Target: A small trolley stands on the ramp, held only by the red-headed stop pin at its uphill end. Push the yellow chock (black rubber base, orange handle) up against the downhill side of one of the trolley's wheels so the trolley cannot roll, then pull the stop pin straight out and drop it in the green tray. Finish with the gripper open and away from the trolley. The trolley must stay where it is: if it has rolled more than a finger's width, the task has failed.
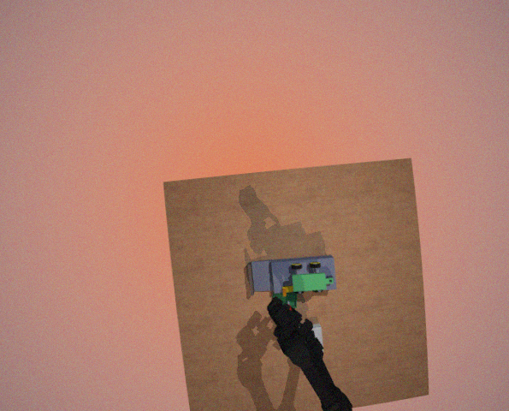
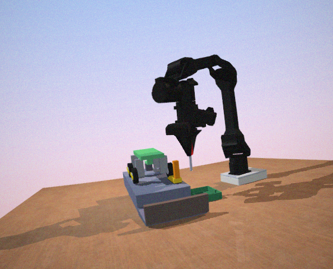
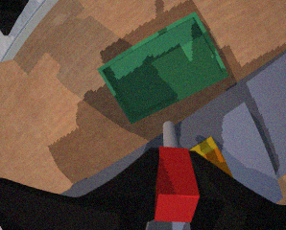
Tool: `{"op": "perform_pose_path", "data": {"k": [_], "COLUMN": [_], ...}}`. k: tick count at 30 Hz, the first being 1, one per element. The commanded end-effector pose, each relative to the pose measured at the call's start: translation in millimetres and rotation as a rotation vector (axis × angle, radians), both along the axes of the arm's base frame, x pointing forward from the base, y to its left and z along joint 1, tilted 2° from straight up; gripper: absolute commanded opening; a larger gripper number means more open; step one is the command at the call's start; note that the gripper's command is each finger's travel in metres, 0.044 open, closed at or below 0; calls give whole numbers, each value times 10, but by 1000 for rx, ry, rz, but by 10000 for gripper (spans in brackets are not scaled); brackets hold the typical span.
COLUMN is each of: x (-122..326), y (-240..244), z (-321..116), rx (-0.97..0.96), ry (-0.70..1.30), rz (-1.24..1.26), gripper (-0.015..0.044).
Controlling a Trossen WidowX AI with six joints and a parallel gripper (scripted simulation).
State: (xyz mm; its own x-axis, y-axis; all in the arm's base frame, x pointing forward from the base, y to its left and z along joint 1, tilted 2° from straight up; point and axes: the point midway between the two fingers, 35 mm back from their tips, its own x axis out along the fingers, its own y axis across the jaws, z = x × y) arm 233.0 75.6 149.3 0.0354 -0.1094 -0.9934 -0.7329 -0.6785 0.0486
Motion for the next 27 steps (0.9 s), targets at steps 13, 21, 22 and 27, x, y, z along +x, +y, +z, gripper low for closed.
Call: {"op": "perform_pose_path", "data": {"k": [13,21,22,27], "x": [-10,-9,-9,-69], "y": [-39,-44,-44,-36], "z": [30,32,32,-16], "rx": [83,93,93,95], "ry": [12,10,10,11], "rz": [490,565,565,577], "gripper": [0,0,0,0]}}
